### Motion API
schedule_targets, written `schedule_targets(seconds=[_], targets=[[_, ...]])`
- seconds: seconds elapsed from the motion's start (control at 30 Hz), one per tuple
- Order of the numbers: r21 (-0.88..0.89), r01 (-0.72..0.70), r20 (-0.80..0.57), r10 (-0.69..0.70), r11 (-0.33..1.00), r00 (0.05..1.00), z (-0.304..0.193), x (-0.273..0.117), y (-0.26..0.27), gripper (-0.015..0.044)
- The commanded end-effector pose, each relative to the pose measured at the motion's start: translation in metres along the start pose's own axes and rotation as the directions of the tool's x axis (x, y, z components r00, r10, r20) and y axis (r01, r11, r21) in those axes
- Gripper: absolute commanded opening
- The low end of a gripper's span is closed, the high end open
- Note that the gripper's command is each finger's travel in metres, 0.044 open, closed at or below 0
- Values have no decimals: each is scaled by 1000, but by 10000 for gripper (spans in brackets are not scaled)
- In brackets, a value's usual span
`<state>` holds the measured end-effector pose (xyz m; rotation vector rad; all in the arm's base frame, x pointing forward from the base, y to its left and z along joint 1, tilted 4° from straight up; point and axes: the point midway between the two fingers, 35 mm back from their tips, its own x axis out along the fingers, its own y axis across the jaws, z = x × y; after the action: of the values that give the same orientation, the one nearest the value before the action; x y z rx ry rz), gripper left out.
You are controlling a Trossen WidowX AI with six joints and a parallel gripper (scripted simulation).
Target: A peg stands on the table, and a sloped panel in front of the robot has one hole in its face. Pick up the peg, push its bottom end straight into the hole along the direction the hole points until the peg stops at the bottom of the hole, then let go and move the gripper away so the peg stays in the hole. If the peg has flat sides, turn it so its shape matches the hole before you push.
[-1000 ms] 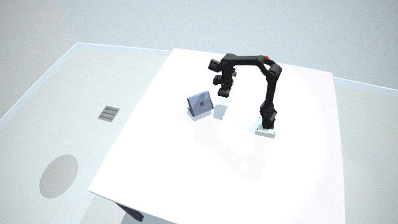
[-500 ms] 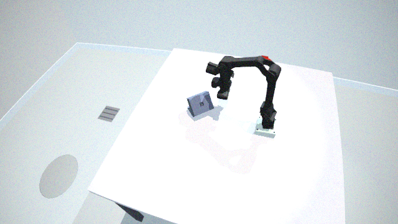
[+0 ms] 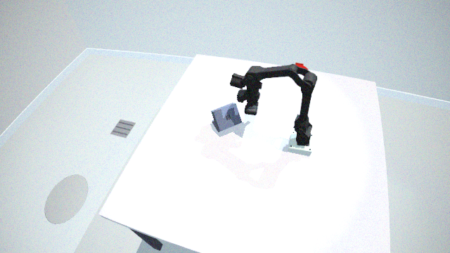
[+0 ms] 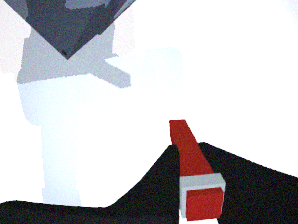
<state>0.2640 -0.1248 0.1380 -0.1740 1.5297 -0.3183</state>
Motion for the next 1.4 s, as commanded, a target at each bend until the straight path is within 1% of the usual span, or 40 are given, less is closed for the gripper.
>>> schedule_targets(seconds=[0.0,1.37], targets=[[-13,20,4,-20,1000,1000,2,-1,3,0],[-171,182,75,-172,968,982,19,-13,36,0]])
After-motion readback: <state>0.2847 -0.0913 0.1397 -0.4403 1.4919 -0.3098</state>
